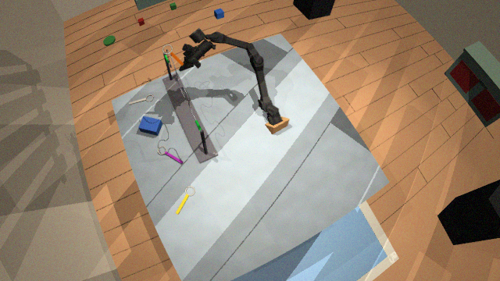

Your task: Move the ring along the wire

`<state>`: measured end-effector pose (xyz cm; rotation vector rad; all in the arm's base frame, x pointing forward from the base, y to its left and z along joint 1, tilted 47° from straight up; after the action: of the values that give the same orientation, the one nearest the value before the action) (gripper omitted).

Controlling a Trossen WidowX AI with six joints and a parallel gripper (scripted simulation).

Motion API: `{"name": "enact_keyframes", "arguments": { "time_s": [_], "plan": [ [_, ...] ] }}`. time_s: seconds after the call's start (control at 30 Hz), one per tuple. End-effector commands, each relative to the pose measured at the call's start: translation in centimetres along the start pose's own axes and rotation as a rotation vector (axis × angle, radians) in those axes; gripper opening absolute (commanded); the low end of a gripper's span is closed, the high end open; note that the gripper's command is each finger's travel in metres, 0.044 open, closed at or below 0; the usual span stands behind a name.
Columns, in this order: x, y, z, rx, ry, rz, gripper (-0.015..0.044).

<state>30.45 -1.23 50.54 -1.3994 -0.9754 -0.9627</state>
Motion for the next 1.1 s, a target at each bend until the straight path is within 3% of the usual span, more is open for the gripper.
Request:
{"name": "enact_keyframes", "arguments": {
  "time_s": [0.0, 1.07],
  "plan": [
    [-0.11, 0.14, -0.12, -0.022, -0.048, -0.001, -0.015],
    [0.29, 0.13, -1.1, -0.19, -0.411, -0.051, -0.015]
  ]
}}
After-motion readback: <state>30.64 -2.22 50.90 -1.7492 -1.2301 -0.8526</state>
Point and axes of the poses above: the point midway between the two fingers, 35 mm back from their tips, its own y axis out along the fingers, its own z axis across the jaws, x = y × z, the point moved 3 cm from there along -y, back along the fingers, and after that the axes turned 13 degrees about y, right-handed, at the moved point
